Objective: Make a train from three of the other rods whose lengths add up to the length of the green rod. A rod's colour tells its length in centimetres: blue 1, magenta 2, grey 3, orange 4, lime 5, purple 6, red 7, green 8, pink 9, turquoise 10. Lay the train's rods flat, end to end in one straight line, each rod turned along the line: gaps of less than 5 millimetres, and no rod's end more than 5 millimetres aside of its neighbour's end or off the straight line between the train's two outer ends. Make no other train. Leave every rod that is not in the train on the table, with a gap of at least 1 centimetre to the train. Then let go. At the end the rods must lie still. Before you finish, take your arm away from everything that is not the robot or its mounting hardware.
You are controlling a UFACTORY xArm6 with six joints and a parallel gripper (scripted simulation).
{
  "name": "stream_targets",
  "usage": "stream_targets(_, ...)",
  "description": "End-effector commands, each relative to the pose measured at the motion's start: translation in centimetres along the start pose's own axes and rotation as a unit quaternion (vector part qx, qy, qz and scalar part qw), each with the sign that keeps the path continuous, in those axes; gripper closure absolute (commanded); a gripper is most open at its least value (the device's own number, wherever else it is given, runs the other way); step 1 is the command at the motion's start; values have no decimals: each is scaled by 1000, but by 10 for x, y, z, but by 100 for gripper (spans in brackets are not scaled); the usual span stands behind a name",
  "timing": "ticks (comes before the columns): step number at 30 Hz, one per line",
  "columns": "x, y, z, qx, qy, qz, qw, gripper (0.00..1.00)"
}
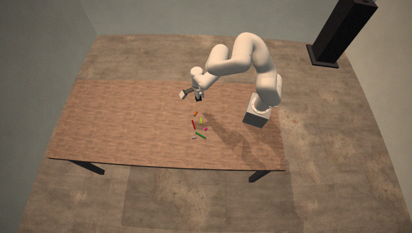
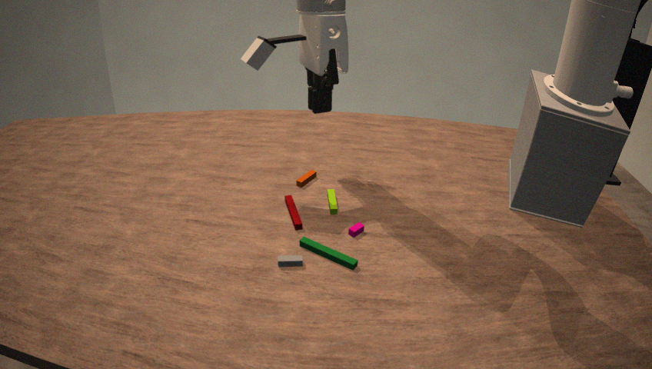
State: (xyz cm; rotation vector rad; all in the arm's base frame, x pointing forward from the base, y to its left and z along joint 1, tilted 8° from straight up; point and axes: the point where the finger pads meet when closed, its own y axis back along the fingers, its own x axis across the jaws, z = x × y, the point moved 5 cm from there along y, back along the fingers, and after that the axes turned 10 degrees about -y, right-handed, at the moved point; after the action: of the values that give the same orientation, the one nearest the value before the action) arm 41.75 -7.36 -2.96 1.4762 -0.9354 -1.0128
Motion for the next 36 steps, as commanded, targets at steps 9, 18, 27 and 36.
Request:
stream_targets(9,41,3,49,2,-70,1,998,96)
stream_targets(18,41,3,49,2,-70,1,998,96)
stream_targets(27,41,-11,49,2,-70,1,998,96)
stream_targets(36,41,-38,48,2,-70,1,998,96)
